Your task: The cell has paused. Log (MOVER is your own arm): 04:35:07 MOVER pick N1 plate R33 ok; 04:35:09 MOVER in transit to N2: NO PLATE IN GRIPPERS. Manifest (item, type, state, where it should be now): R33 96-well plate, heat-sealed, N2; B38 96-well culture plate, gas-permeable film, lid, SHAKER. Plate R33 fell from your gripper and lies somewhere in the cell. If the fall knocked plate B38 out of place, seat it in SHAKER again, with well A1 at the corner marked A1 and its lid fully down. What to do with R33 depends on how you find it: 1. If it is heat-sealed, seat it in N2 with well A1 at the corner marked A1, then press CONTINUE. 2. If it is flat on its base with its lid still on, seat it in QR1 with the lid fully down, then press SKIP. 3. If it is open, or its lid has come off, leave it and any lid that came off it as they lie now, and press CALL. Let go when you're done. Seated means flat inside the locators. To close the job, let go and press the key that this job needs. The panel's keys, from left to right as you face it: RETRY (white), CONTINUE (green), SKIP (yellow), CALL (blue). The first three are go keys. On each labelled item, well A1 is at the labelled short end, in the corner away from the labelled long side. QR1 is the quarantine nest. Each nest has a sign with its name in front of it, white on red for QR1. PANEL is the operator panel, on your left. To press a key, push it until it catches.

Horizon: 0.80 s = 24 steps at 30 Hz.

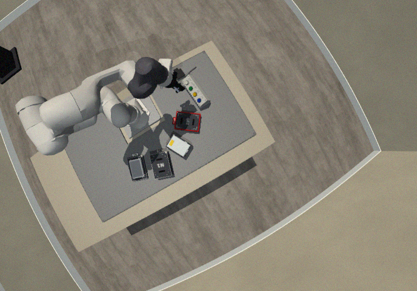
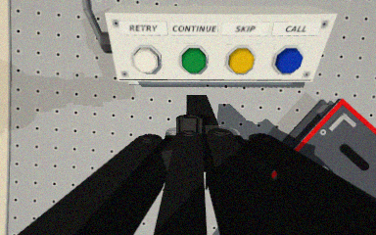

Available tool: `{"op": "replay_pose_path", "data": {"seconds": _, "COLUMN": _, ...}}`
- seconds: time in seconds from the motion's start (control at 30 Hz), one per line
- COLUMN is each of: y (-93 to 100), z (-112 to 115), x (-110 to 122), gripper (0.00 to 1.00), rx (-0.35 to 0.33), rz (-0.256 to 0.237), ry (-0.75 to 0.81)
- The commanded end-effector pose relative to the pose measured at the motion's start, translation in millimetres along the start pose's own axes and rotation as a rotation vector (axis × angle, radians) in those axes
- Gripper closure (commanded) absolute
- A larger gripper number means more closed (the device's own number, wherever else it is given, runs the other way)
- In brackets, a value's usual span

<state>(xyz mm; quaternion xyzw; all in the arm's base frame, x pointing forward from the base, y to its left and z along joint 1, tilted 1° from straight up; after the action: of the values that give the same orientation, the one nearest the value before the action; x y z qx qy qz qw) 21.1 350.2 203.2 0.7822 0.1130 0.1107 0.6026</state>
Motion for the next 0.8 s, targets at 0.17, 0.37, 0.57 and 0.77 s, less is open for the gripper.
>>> {"op": "replay_pose_path", "data": {"seconds": 0.17, "y": -3.0, "z": -1, "x": 1, "gripper": 0.90, "rx": 0.003, "rz": 0.002, "ry": 0.001}}
{"op": "replay_pose_path", "data": {"seconds": 0.37, "y": -8.9, "z": -3, "x": 1, "gripper": 0.90, "rx": 0.003, "rz": 0.002, "ry": 0.001}}
{"op": "replay_pose_path", "data": {"seconds": 0.57, "y": -14.3, "z": -4, "x": 1, "gripper": 0.90, "rx": 0.003, "rz": 0.002, "ry": 0.001}}
{"op": "replay_pose_path", "data": {"seconds": 0.77, "y": -23.7, "z": -7, "x": 2, "gripper": 0.90, "rx": 0.003, "rz": 0.002, "ry": 0.001}}
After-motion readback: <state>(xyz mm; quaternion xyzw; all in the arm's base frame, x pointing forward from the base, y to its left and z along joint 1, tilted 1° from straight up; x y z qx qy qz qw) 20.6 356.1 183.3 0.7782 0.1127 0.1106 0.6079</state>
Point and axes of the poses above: the point where the finger pads meet when closed, its own y axis back along the fingers, its own x axis across the jaws, z = x × y, the point moved 5 cm from there along y, back along the fingers, and after that the axes turned 12 degrees about y, right-handed, at the moved point
